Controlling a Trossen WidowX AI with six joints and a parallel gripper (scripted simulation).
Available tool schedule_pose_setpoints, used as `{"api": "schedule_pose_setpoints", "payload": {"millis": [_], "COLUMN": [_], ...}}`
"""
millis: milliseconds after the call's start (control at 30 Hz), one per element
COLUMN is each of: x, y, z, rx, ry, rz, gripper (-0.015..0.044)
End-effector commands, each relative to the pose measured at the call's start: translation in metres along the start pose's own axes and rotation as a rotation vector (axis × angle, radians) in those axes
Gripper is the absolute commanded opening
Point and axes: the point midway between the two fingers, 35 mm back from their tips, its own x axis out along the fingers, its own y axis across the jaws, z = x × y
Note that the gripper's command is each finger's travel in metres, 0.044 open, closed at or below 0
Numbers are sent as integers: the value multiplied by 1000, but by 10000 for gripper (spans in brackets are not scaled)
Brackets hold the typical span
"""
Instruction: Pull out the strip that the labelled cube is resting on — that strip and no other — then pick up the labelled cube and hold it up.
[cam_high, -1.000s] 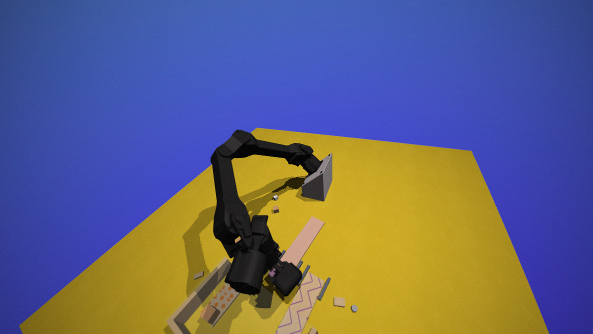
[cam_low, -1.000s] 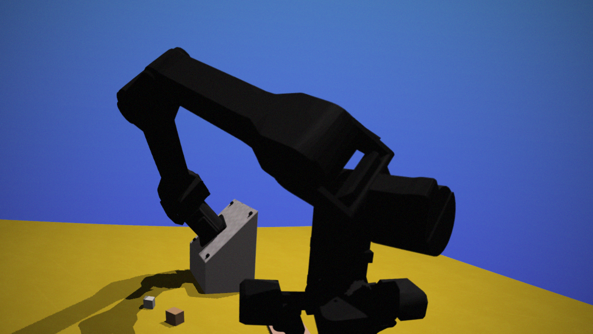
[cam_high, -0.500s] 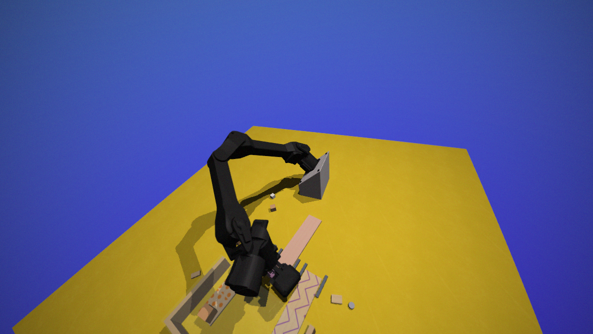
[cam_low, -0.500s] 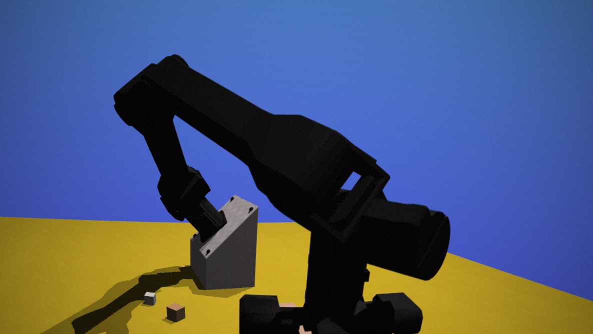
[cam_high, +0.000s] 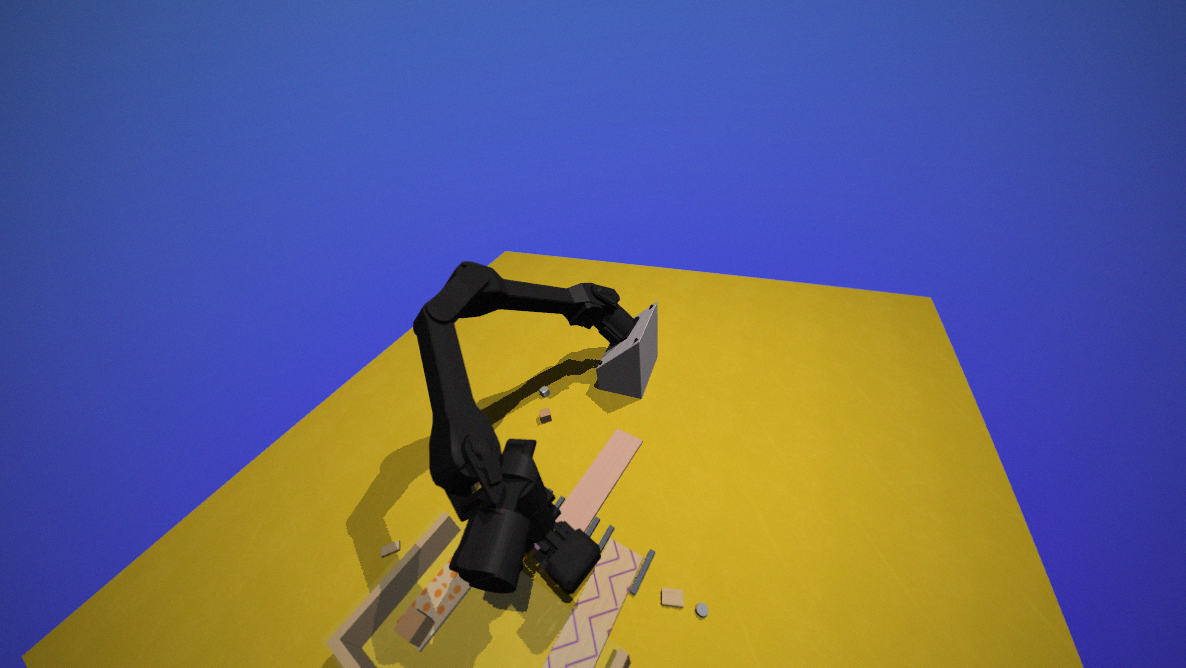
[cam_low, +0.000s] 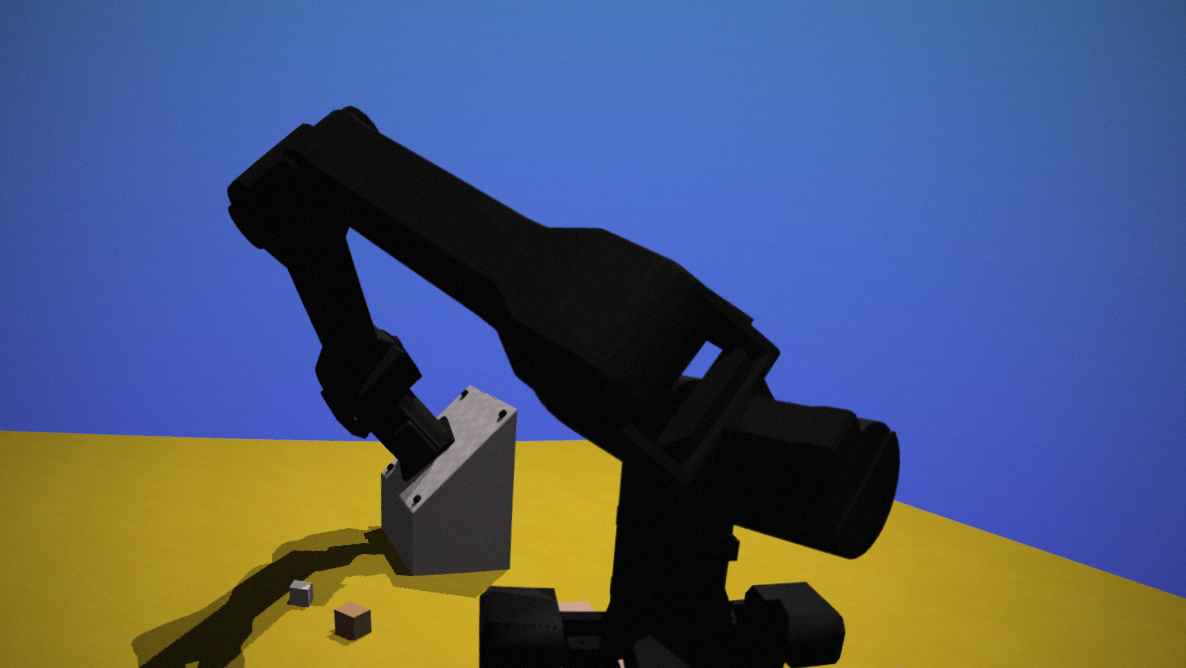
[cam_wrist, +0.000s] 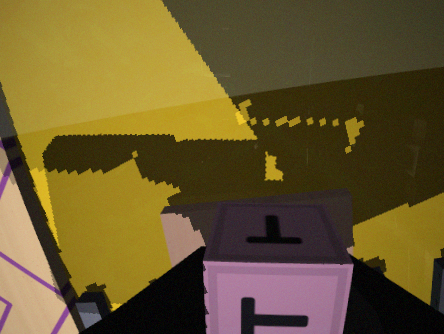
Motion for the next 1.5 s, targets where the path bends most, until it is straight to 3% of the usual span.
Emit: {"api": "schedule_pose_setpoints", "payload": {"millis": [0, 533, 1300, 1467], "x": [-1, -42, -43, -69], "y": [0, -20, -39, -38], "z": [0, -56, -106, -106], "rx": [1, -7, -9, -9], "ry": [-1, 0, 2, 3], "rz": [0, -3, -3, -2], "gripper": [13, 0, 0, 0]}}
